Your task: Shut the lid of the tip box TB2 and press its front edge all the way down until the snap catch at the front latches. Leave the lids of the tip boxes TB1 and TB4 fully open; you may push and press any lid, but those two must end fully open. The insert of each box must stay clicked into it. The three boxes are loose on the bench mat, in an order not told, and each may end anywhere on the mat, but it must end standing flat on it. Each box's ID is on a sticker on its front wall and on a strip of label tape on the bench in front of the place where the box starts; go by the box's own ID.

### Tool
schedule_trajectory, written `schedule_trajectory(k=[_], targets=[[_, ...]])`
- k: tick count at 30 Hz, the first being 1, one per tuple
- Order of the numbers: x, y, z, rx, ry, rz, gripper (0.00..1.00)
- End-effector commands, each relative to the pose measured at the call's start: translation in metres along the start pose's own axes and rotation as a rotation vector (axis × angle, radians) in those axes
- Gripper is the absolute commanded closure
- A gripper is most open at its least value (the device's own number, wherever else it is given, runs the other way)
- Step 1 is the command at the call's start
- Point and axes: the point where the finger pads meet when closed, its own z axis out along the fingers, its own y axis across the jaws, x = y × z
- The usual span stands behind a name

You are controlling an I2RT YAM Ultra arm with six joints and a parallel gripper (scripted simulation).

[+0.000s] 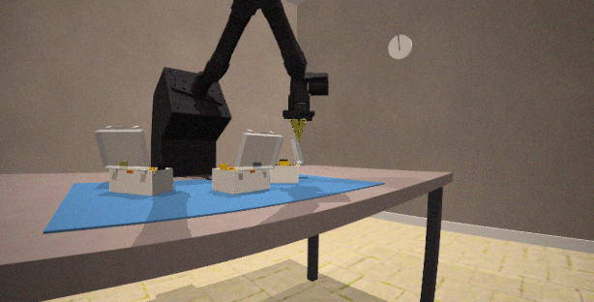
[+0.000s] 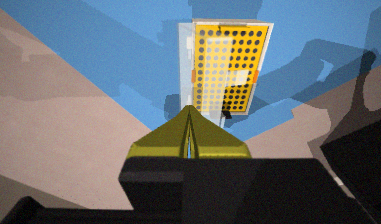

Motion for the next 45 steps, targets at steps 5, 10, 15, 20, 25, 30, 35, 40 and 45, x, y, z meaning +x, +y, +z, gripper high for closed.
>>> schedule_trajectory(k=[5, 10, 15, 20, 25, 30, 35, 40, 45], targets=[[-0.002, -0.005, -0.005, -0.013, -0.001, 0.007, 1.0], [-0.002, -0.012, -0.006, -0.013, -0.001, 0.007, 1.0], [-0.002, -0.016, -0.006, -0.013, -0.002, 0.007, 1.0], [-0.002, -0.018, -0.006, -0.013, -0.002, 0.007, 1.0], [-0.002, -0.018, -0.006, -0.013, -0.002, 0.007, 1.0], [-0.002, -0.018, -0.006, -0.013, -0.002, 0.007, 1.0], [-0.002, -0.018, -0.006, -0.013, -0.002, 0.007, 1.0], [-0.002, -0.018, -0.01, -0.013, -0.001, 0.007, 1.0], [-0.002, -0.018, -0.018, -0.013, -0.001, 0.007, 1.0]])
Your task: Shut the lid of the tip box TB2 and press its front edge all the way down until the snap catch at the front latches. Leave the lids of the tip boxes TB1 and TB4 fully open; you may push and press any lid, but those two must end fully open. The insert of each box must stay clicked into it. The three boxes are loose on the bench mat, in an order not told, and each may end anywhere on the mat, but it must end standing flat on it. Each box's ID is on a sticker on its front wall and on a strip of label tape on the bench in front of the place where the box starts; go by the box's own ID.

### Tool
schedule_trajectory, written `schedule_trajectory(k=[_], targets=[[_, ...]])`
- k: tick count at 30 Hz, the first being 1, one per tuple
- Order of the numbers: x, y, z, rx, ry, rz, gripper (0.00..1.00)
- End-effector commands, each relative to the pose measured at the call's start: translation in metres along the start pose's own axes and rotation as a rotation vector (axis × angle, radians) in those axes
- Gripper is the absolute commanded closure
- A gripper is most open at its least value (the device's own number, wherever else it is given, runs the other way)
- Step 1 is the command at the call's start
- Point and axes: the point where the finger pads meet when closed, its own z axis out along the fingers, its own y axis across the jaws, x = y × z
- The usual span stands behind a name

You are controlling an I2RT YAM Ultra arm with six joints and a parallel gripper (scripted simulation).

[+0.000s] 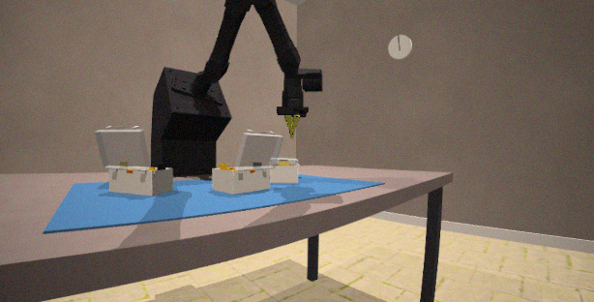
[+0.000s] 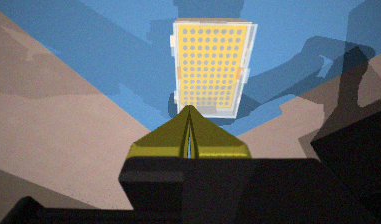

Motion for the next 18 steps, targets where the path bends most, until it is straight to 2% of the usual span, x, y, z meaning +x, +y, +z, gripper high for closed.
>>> schedule_trajectory(k=[1, 16, 18], targets=[[-0.001, 0.002, -0.007, -0.006, -0.006, 0.002, 1.0], [-0.001, 0.001, -0.037, -0.006, -0.006, 0.003, 1.0], [-0.001, 0.001, -0.037, -0.006, -0.006, 0.003, 1.0]])
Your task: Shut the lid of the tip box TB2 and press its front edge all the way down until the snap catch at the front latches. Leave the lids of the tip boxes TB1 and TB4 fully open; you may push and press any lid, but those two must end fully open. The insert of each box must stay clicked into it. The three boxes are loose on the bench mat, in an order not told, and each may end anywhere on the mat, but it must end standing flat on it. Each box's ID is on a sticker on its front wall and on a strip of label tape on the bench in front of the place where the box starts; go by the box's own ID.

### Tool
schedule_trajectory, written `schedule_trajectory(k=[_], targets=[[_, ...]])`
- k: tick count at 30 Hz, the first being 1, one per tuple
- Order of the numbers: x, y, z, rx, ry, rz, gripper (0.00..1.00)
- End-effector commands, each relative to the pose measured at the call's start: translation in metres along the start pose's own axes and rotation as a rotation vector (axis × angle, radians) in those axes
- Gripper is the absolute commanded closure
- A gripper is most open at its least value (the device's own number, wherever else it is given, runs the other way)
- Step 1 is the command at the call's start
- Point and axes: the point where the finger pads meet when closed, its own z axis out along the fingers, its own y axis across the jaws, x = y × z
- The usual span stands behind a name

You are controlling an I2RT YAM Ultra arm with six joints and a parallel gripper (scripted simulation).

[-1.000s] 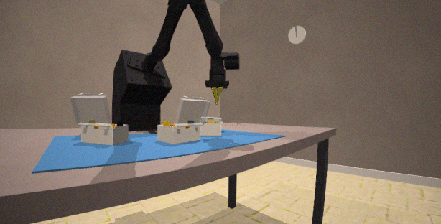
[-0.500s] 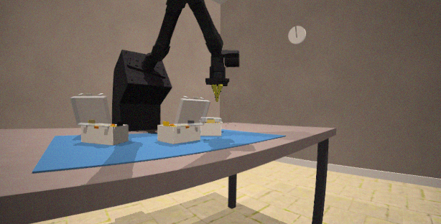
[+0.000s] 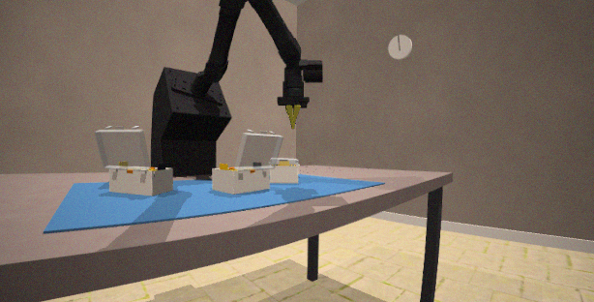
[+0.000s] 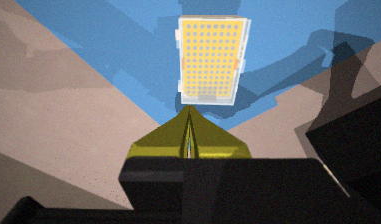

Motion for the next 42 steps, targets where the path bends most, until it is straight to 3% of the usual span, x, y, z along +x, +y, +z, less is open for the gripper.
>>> schedule_trajectory(k=[1, 7, 42], targets=[[-0.002, -0.001, -0.007, 0.004, -0.011, 0.0, 1.0], [-0.002, -0.001, -0.018, 0.004, -0.011, 0.0, 1.0], [-0.002, -0.001, -0.018, 0.004, -0.011, 0.0, 1.0]])
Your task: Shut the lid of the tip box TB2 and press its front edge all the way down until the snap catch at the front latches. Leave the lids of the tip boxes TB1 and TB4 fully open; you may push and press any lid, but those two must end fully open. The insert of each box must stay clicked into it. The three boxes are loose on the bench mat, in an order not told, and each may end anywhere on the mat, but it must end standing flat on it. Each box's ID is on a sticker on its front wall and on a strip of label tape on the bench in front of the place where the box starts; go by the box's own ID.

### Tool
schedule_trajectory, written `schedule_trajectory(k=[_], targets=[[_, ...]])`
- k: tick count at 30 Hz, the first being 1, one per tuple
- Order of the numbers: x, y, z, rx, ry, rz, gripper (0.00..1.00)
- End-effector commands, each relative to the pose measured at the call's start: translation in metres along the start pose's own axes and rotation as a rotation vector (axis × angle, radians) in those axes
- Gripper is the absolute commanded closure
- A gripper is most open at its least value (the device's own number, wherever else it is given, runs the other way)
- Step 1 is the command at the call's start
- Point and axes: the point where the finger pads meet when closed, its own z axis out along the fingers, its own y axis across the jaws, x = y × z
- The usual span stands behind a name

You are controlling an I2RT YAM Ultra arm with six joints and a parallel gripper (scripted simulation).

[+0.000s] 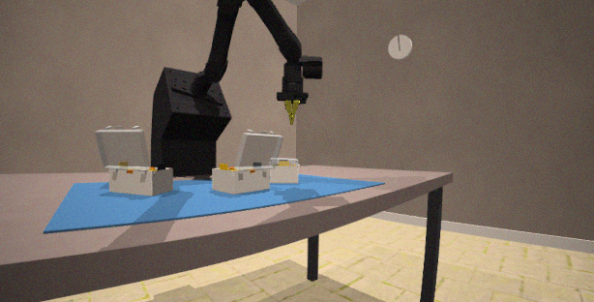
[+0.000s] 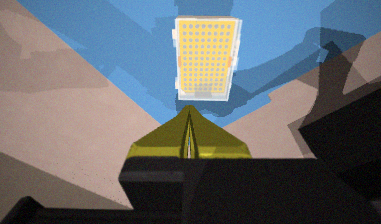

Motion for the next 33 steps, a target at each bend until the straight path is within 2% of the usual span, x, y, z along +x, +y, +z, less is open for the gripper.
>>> schedule_trajectory(k=[1, 9, 33], targets=[[-0.001, 0.003, -0.003, -0.01, -0.006, 0.003, 1.0], [-0.001, 0.001, -0.001, -0.01, -0.006, 0.002, 1.0], [-0.002, -0.034, 0.046, -0.01, -0.007, 0.002, 1.0]])
